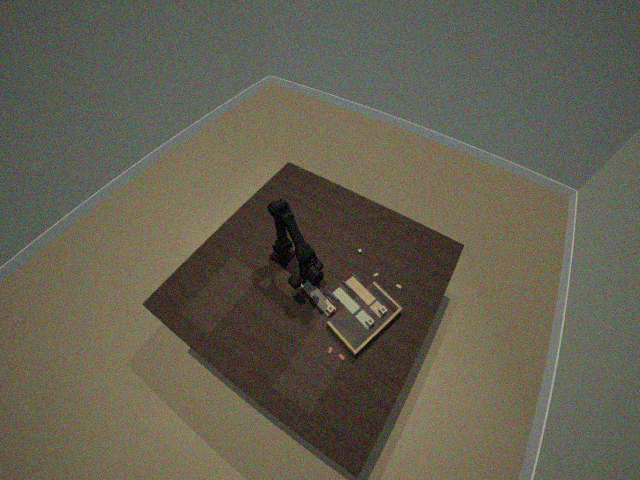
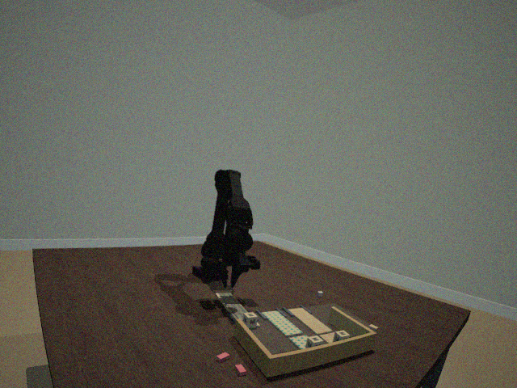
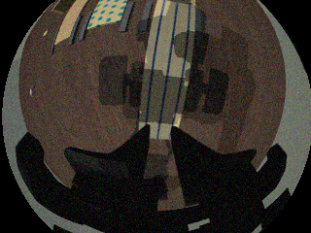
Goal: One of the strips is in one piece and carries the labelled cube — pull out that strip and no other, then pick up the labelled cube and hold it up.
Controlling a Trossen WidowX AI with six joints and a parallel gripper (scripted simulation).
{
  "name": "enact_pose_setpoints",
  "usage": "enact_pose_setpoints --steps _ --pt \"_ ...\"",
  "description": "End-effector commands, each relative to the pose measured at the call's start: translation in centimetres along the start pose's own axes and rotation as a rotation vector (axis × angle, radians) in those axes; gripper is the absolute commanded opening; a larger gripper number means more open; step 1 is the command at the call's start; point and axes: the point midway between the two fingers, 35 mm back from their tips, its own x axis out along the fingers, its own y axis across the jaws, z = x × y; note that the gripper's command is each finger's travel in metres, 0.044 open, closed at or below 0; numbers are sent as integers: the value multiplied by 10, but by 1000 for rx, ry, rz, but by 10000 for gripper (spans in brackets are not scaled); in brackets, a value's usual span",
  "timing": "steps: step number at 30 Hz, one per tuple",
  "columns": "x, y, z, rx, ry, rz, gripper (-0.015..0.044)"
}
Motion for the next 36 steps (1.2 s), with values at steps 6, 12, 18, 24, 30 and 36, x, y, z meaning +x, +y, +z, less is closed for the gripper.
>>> enact_pose_setpoints --steps 6,12,18,24,30,36 --pt "-4 0 30 -27 -7 -4 341" --pt "-6 1 48 -28 -8 -4 440" --pt "-9 1 66 -28 -10 -4 440" --pt "-11 1 84 -28 -12 -4 440" --pt "-14 -1 101 -28 -14 -4 440" --pt "-17 -2 119 -28 -15 -4 440"
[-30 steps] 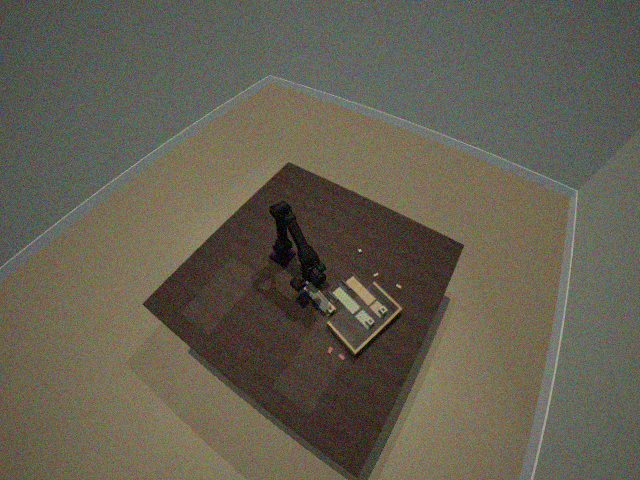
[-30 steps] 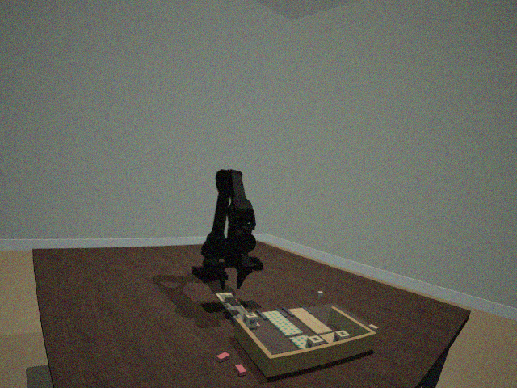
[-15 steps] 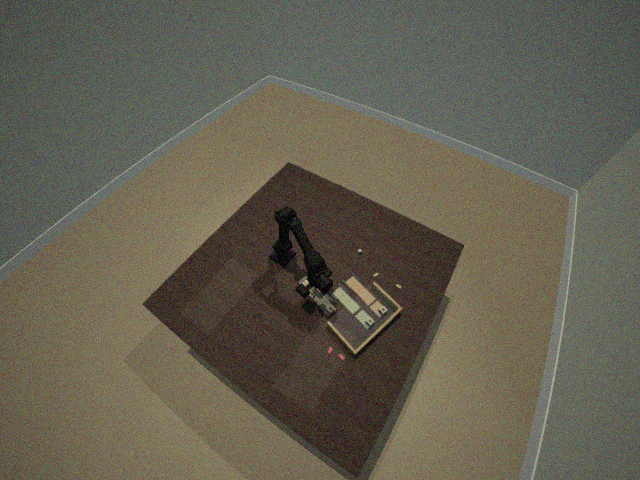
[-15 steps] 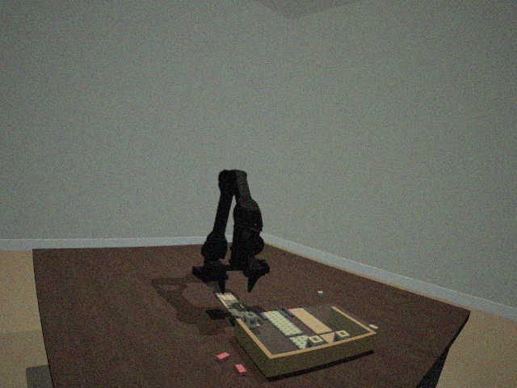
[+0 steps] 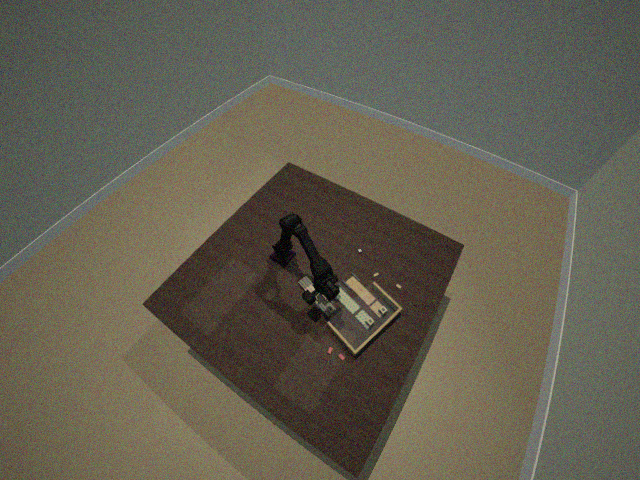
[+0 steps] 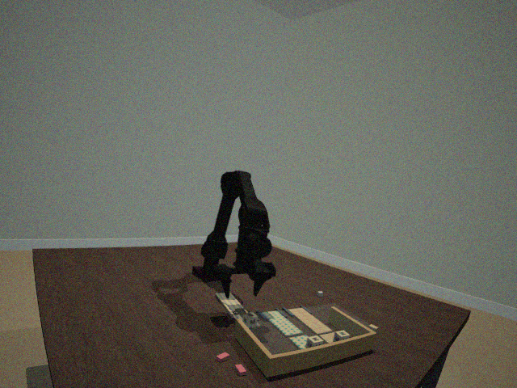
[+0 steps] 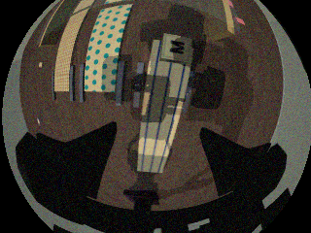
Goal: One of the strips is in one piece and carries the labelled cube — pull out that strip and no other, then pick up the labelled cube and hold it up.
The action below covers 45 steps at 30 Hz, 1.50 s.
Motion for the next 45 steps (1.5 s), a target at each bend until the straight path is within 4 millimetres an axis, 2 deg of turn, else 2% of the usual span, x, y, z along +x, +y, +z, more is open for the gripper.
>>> enact_pose_setpoints --steps 1,25,32,45 --pt "-2 -2 16 4 -3 -3 440" --pt "-13 -10 84 3 -9 -4 440" --pt "-5 -10 84 3 -9 -4 256" --pt "17 -10 85 3 -9 -4 250"
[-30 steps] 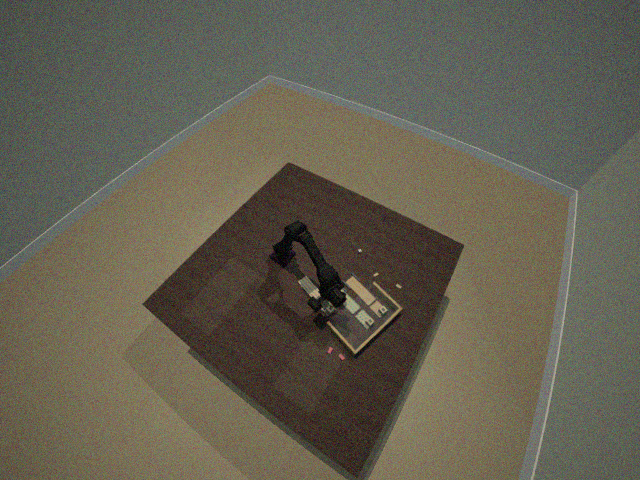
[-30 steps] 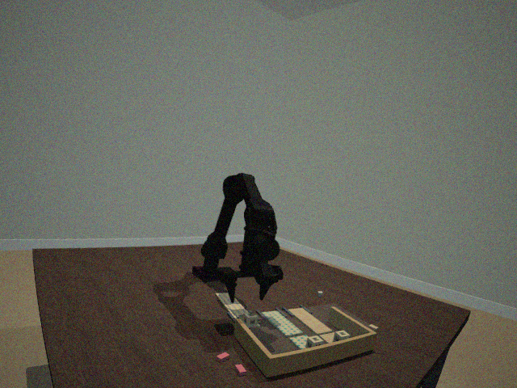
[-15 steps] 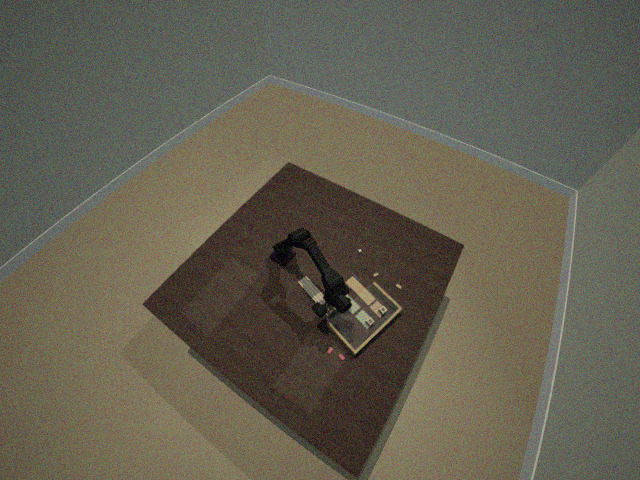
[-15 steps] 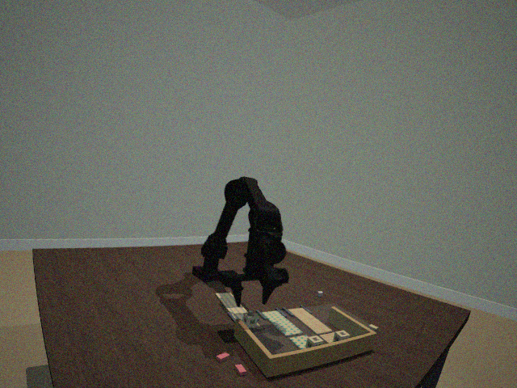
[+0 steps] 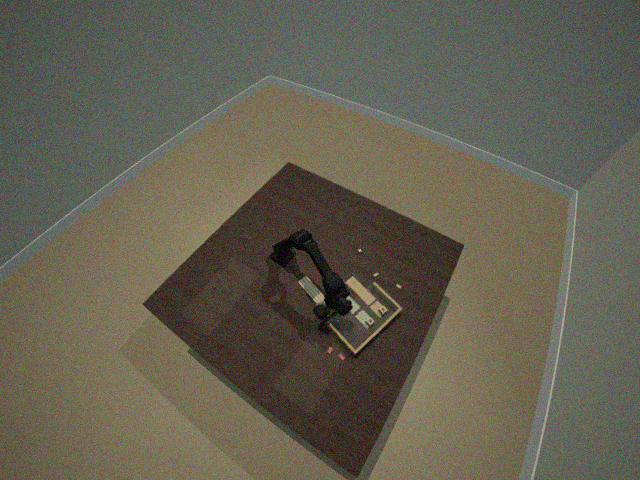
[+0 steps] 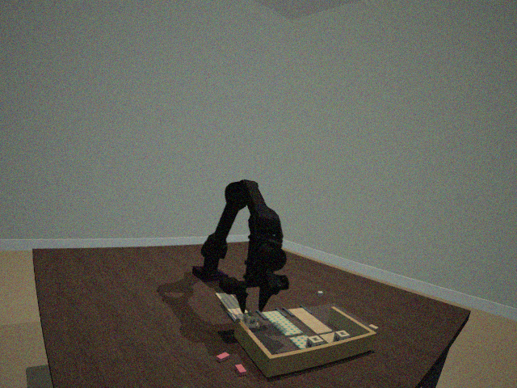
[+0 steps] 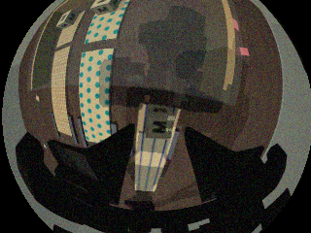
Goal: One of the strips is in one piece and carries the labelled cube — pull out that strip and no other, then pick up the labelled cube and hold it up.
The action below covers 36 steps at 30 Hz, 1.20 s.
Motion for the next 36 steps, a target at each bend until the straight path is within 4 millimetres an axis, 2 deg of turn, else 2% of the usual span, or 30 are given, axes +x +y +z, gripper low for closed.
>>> enact_pose_setpoints --steps 1,15,28,32,36 --pt "13 0 -3 5 16 -1 250" --pt "35 0 -4 5 16 -1 250" --pt "36 0 -4 5 16 -1 250" --pt "34 0 -3 1 11 2 145" --pt "34 0 -3 1 11 2 118"
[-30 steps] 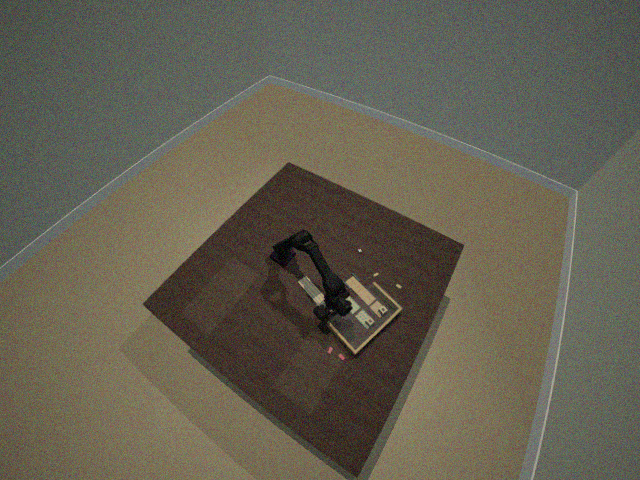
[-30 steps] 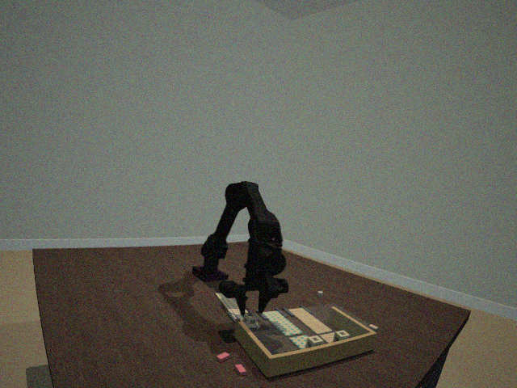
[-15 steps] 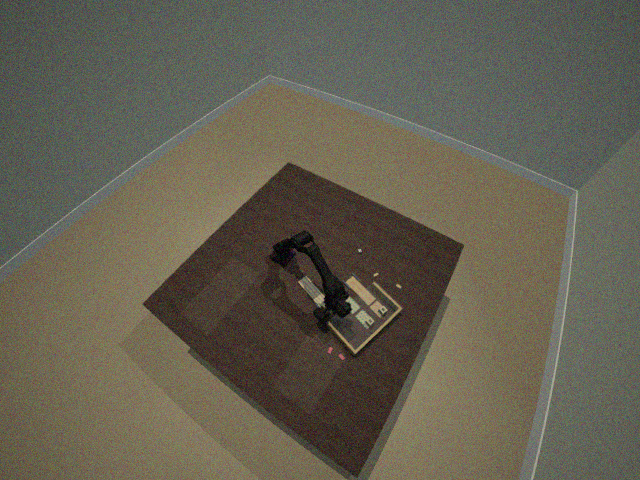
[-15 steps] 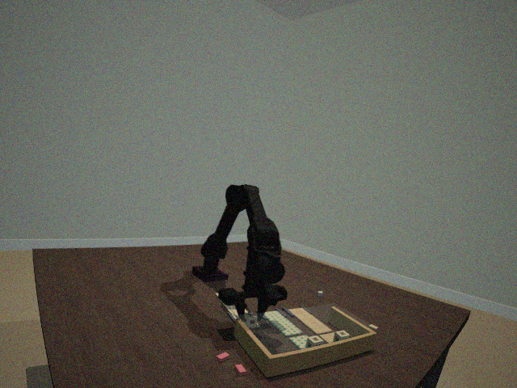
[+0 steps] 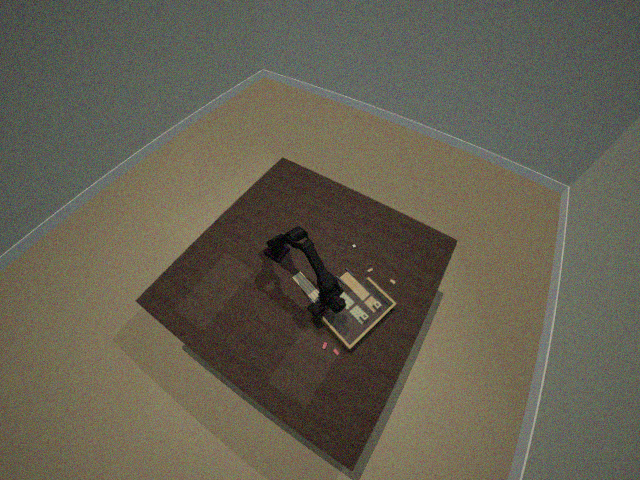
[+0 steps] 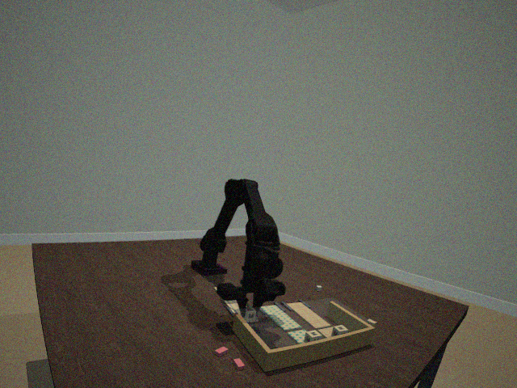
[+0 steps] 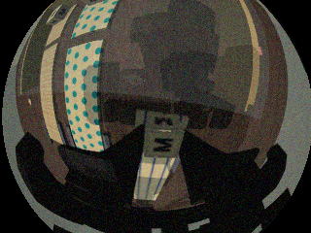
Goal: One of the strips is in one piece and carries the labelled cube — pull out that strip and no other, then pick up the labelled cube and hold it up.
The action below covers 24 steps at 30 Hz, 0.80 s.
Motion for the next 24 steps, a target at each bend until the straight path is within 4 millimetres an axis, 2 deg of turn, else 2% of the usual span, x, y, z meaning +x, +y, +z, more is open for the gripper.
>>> enact_pose_setpoints --steps 1,4,8,24 --pt "0 0 0 0 0 0 112" --pt "0 0 0 0 0 0 92" --pt "-2 0 -2 0 0 0 0" --pt "-42 4 -59 5 10 -2 0"
